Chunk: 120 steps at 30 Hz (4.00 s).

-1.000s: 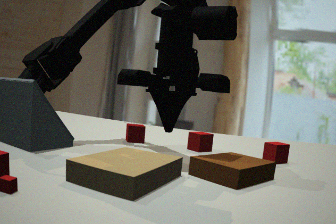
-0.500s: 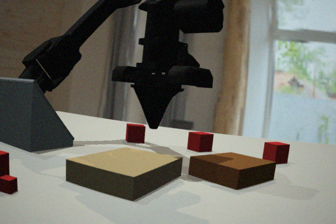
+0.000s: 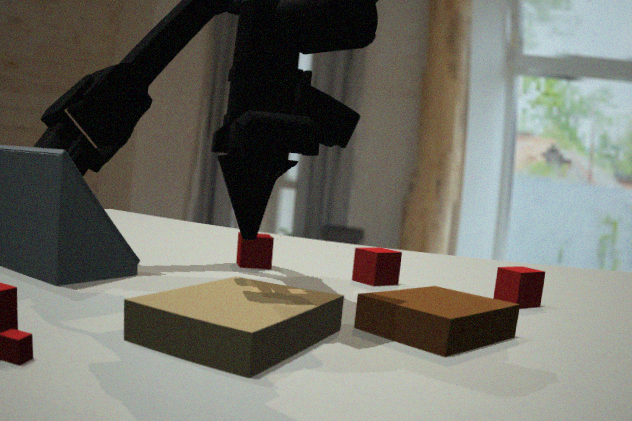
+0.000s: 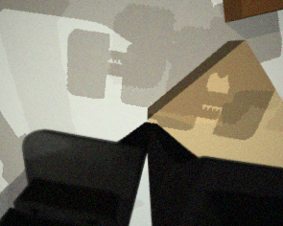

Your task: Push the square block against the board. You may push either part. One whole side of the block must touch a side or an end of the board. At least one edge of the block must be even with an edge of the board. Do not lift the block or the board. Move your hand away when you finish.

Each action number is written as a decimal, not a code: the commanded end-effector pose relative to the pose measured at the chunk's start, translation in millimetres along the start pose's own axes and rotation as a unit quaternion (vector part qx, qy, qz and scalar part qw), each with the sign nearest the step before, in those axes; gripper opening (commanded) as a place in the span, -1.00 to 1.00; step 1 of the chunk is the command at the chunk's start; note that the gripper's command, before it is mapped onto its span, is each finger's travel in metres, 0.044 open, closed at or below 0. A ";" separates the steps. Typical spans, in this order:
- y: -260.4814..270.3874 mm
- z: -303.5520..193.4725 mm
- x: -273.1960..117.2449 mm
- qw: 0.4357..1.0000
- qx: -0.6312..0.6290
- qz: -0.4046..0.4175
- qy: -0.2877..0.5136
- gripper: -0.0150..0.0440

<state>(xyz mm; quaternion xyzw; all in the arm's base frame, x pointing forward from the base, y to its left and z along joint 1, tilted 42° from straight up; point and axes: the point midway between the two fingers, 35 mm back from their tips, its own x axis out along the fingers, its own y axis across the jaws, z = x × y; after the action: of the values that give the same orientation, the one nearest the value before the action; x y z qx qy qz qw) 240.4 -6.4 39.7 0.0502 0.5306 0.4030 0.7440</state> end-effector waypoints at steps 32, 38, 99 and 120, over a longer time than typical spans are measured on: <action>2.5 -44.5 57.2 0.946 0.325 0.003 0.000 -0.49; 0.0 -41.5 56.9 0.946 0.325 0.003 0.000 -0.49; -66.1 28.9 54.3 0.946 0.323 0.002 -0.002 -0.49; -68.2 26.0 54.7 0.946 0.323 0.001 -0.002 -0.49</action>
<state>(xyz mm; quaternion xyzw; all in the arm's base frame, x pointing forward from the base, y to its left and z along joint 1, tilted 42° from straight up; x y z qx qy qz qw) 309.7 -7.8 -25.3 0.2904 0.6329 0.2104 0.6862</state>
